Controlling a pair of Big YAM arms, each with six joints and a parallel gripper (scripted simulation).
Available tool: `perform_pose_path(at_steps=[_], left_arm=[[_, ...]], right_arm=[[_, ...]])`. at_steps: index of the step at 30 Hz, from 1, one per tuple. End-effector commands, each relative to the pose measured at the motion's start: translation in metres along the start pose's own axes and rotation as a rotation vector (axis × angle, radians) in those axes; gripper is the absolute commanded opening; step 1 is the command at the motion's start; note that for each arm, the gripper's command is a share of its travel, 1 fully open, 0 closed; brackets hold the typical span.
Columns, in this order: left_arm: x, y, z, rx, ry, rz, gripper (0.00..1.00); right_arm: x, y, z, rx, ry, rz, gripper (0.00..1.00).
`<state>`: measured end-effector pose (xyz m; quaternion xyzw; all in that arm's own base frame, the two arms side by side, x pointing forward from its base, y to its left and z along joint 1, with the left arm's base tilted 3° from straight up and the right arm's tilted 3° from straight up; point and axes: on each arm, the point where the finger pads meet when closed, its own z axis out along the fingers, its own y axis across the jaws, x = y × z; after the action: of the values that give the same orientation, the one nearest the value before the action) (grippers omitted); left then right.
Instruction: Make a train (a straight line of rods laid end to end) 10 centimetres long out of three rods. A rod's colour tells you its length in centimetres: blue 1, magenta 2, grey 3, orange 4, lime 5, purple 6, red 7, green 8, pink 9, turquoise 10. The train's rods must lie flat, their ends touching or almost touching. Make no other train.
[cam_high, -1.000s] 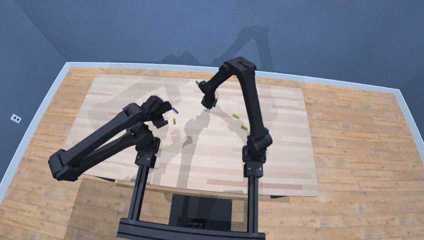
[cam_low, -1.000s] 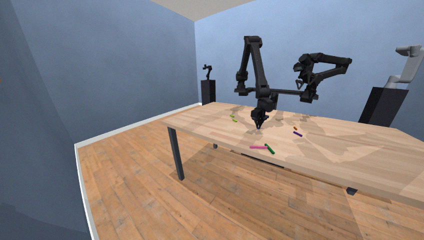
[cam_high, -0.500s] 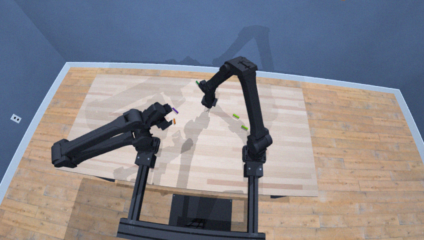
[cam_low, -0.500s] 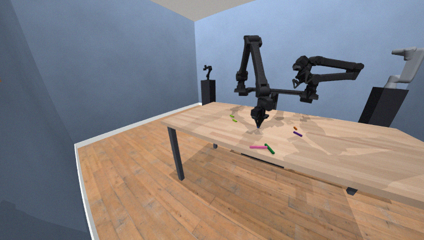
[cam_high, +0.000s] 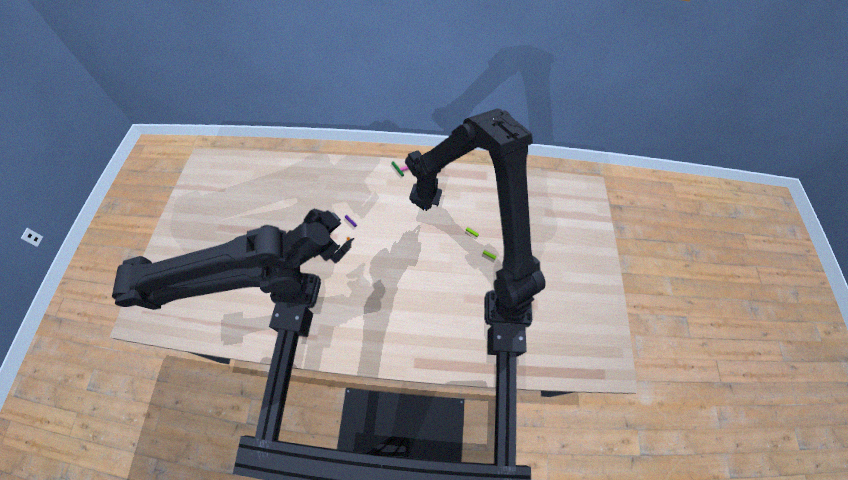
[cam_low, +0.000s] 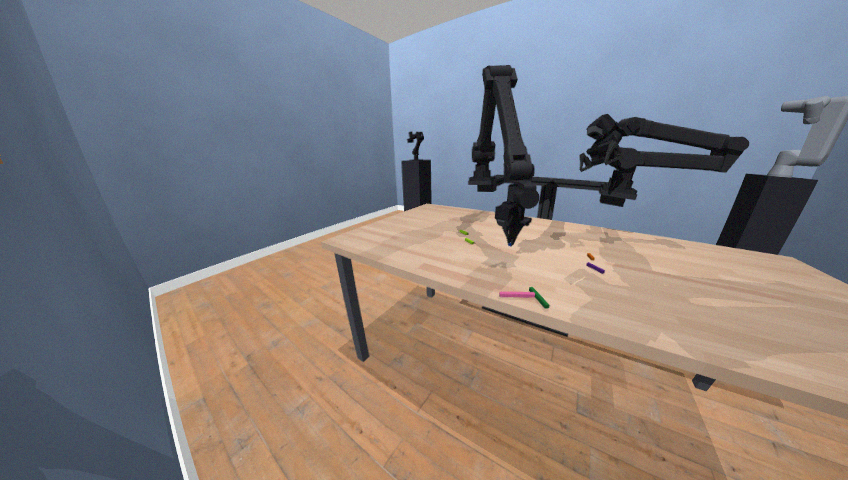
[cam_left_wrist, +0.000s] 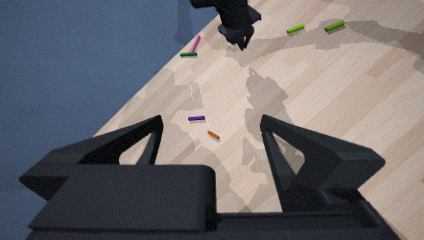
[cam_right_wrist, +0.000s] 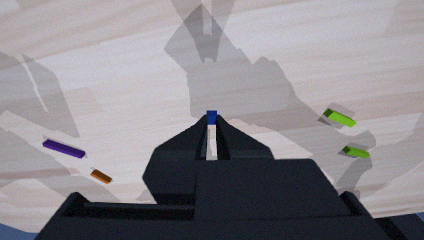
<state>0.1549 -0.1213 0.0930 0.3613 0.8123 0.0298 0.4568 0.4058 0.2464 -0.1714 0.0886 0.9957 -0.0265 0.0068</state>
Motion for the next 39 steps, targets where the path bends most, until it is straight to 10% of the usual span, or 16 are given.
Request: perform_pose_path(at_steps=[1, 21, 39], left_arm=[[-0.028, -0.006, -0.012, -0.008, -0.119, -0.17, 1.0], [-0.039, -0.026, -0.024, 0.048, -0.298, -0.377, 1.0], [-0.04, -0.026, -0.024, 0.048, -0.299, -0.378, 1.0]], right_arm=[[-0.019, -0.03, -0.003, -0.011, -0.019, -0.121, 0.02], [-0.08, -0.22, 0.017, 0.004, -0.01, -0.517, 0.02], [-0.09, -0.237, 0.016, 0.005, -0.012, -0.482, 0.02]])
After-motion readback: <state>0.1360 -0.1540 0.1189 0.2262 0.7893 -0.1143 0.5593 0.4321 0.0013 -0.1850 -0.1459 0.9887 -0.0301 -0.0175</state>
